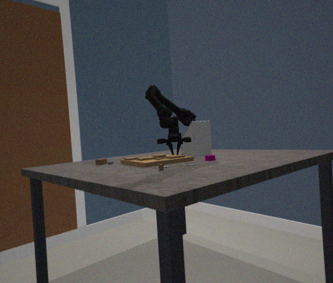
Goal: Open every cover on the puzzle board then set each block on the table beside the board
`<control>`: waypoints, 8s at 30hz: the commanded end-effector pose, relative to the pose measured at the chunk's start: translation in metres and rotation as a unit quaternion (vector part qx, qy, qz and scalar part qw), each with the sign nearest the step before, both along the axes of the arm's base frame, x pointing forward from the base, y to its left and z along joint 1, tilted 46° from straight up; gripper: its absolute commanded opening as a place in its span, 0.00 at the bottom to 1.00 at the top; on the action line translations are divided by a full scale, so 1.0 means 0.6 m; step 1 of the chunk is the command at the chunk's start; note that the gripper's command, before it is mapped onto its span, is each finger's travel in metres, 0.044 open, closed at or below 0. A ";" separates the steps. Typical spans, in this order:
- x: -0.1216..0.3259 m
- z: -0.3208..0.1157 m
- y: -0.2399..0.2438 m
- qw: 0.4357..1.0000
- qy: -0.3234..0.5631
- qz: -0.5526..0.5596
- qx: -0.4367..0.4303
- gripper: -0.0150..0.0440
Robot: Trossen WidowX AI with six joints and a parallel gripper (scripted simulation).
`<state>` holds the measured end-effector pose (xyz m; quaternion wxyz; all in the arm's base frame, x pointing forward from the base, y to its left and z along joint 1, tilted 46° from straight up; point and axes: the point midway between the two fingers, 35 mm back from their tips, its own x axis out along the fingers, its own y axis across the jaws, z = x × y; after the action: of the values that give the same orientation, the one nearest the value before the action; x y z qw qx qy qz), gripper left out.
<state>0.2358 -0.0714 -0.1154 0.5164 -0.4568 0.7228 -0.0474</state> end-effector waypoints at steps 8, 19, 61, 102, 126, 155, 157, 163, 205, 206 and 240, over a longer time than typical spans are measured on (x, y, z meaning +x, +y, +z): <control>0.003 0.015 0.017 1.000 -0.001 -0.002 0.002 0.39; 0.003 0.032 0.034 1.000 0.000 -0.002 0.001 0.39; 0.076 0.050 0.161 1.000 -0.002 -0.001 0.005 0.39; 0.159 -0.112 0.302 1.000 -0.005 -0.002 0.008 0.39; 0.162 -0.161 0.256 1.000 -0.005 -0.001 0.008 0.39; 0.155 -0.216 0.199 1.000 -0.005 -0.002 0.006 0.39; 0.154 -0.220 0.195 1.000 -0.005 -0.002 0.006 0.39; 0.152 -0.231 0.183 1.000 -0.005 -0.002 0.005 0.39; 0.158 -0.151 0.265 1.000 -0.005 -0.002 0.007 1.00; 0.157 -0.147 0.268 1.000 -0.005 -0.002 0.007 1.00; 0.111 0.060 0.077 0.753 0.463 0.466 0.036 0.25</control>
<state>0.3107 -0.0133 -0.0874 0.1399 -0.6775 0.5965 0.4070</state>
